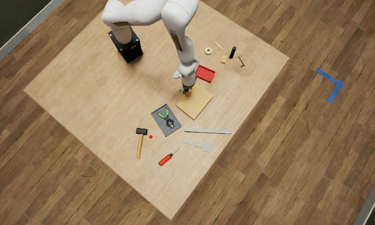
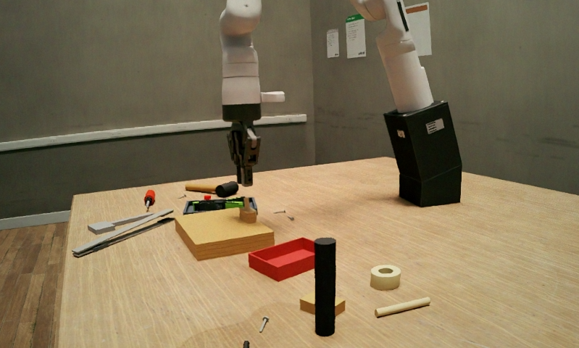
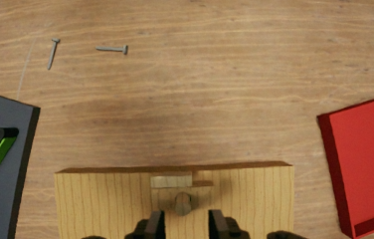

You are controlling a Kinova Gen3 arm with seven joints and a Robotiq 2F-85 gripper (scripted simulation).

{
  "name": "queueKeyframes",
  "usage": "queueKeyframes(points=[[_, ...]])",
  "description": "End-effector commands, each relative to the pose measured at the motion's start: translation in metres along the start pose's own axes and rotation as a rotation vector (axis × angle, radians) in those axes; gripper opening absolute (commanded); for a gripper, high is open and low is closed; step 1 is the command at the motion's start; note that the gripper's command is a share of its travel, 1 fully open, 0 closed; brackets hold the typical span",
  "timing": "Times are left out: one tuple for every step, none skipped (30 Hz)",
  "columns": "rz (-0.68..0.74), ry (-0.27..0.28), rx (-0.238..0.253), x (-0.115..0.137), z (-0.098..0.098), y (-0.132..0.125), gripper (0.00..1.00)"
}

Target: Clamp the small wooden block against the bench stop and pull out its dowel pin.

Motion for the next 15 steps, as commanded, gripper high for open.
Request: queueKeyframes(points=[[-0.002,0.004,0.004,0.001,-0.001,-0.003,0.34],[0.000,0.003,0.004,0.000,-0.001,-0.004,0.34],[0.002,0.003,0.004,0.000,0.000,-0.006,0.34],[0.004,0.002,0.004,-0.001,0.000,-0.007,0.34],[0.007,0.001,0.004,-0.002,0.001,-0.009,0.34],[0.010,0.000,0.004,-0.002,0.002,-0.011,0.34],[0.013,-0.001,0.004,-0.003,0.002,-0.013,0.34],[0.017,0.000,0.004,-0.004,0.003,-0.016,0.34],[0.021,0.001,0.005,-0.004,0.004,-0.019,0.34],[0.026,0.002,0.005,-0.005,0.005,-0.022,0.34],[0.031,0.003,0.006,-0.006,0.006,-0.026,0.34],[0.037,0.003,0.006,-0.007,0.007,-0.030,0.34],[0.043,0.004,0.006,-0.008,0.007,-0.034,0.34],[0.049,0.004,0.007,-0.009,0.008,-0.038,0.34],[0.049,0.004,0.007,-0.009,0.008,-0.038,0.34]])
Point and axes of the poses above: the point where the finger pads meet when closed, its own z axis out along the fingers, its own y axis across the jaws, x = y × z, the point moved 7 cm from there along -z, back along the fingers, and after that the axes turned 15 degrees about z, right-handed, at the moved point
